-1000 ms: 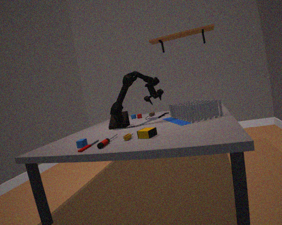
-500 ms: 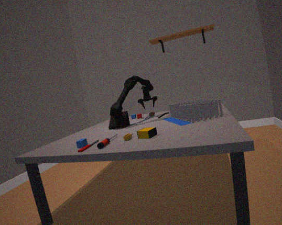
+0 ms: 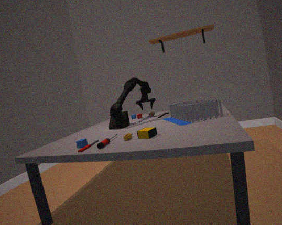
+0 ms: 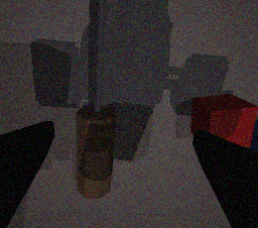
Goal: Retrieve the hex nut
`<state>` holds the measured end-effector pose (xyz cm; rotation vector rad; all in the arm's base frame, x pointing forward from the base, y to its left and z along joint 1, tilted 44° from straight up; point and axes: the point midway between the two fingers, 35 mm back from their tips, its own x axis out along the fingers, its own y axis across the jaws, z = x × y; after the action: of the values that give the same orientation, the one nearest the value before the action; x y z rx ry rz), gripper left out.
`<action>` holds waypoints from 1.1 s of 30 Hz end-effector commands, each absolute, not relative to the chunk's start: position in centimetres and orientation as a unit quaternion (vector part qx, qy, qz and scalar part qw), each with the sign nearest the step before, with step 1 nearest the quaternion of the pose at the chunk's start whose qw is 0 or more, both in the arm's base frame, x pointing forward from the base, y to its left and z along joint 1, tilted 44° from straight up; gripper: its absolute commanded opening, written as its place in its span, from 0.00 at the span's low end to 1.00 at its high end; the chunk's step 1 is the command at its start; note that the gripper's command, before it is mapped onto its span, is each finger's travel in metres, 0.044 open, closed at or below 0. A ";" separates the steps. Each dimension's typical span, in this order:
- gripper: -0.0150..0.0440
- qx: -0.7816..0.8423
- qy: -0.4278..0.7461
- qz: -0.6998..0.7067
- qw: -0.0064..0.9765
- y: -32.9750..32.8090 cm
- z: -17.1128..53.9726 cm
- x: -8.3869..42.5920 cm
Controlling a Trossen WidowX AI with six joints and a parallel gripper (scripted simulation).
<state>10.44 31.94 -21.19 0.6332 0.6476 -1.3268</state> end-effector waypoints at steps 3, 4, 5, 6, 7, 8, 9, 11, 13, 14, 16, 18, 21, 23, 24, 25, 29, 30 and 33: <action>1.00 0.288 0.286 -0.595 0.694 31.9 -20.9 10.8; 1.00 0.288 0.286 -0.595 0.694 31.9 -20.9 10.8; 1.00 0.288 0.286 -0.595 0.694 31.9 -20.9 10.8; 1.00 0.288 0.286 -0.595 0.694 31.9 -20.9 10.8; 1.00 0.288 0.286 -0.595 0.694 31.8 -20.8 11.0; 1.00 0.288 0.286 -0.595 0.694 31.6 -20.5 11.5; 1.00 0.288 0.286 -0.595 0.694 31.1 -20.0 12.3; 1.00 0.288 0.285 -0.595 0.694 30.7 -19.6 13.0; 1.00 0.288 0.285 -0.595 0.694 30.7 -19.6 13.0; 1.00 0.288 0.285 -0.595 0.694 30.7 -19.6 13.0; 0.91 0.288 0.285 -0.595 0.694 30.7 -19.6 13.0; 0.82 0.288 0.285 -0.595 0.694 30.7 -19.6 13.0; 0.73 0.288 0.285 -0.595 0.694 30.7 -19.6 13.0; 0.73 0.288 0.285 -0.595 0.694 30.7 -19.6 13.0; 0.73 0.288 0.285 -0.595 0.694 30.7 -19.6 13.0; 0.73 0.288 0.285 -0.595 0.694 30.7 -19.6 13.0; 0.73 0.288 0.285 -0.595 0.694 30.7 -19.6 13.0; 0.73 0.288 0.285 -0.595 0.694 30.7 -19.6 13.0; 0.73 0.288 0.285 -0.595 0.694 30.7 -19.6 13.0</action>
<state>12.90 30.64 -19.64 0.6441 0.6325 -1.3343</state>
